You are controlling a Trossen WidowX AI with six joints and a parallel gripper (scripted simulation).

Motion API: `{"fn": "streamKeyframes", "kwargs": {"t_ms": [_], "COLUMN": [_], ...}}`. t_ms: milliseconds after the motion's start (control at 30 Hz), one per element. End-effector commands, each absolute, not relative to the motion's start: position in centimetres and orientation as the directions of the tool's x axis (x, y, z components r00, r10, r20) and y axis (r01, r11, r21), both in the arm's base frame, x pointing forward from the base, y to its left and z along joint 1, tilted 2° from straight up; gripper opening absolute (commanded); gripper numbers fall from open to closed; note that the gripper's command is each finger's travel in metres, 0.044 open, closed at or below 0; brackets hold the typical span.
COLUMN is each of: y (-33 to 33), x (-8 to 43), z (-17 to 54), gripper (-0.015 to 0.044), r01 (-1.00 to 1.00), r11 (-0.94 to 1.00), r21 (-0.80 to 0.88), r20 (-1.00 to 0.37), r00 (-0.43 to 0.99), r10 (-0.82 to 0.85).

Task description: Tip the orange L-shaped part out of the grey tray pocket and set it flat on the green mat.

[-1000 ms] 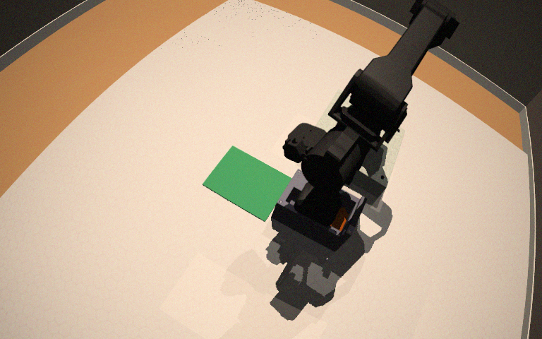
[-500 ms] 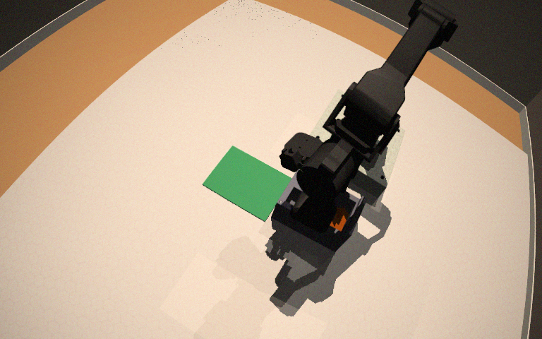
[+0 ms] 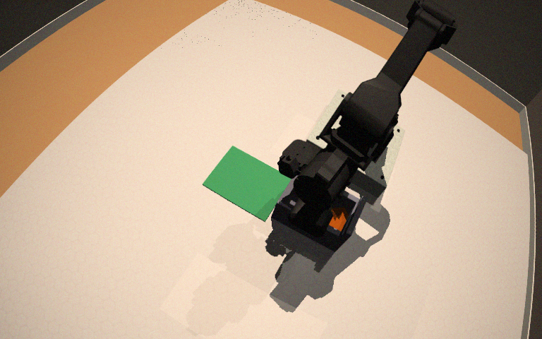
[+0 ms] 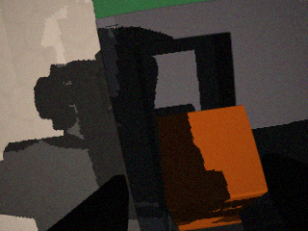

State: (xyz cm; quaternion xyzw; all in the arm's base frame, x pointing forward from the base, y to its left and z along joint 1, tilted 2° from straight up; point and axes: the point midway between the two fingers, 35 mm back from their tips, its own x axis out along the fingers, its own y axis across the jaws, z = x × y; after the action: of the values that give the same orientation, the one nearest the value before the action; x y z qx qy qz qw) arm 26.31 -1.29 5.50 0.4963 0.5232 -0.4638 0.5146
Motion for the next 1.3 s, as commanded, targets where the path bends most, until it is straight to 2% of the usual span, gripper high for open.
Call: {"fn": "streamKeyframes", "kwargs": {"t_ms": [0,100,467,600,1267], "y": [-1.3,-1.3,-1.3,-1.3,-1.4], "x": [26.3,26.3,26.3,26.3,26.2], "z": [5.5,5.5,5.5,5.5,7.7], "gripper": [0.0254,0.0175,0.0102,0.0000,0.0000], "r01": [0.997,0.997,0.997,0.997,0.997], "r11": [0.077,0.077,0.077,0.077,0.074], "r21": [0.025,0.025,0.025,0.025,0.018], "r20": [-0.999,-0.999,-0.999,-0.999,-0.999], "r00": [0.022,0.022,0.022,0.022,0.015], "r10": [0.042,0.042,0.042,0.042,0.040]}}
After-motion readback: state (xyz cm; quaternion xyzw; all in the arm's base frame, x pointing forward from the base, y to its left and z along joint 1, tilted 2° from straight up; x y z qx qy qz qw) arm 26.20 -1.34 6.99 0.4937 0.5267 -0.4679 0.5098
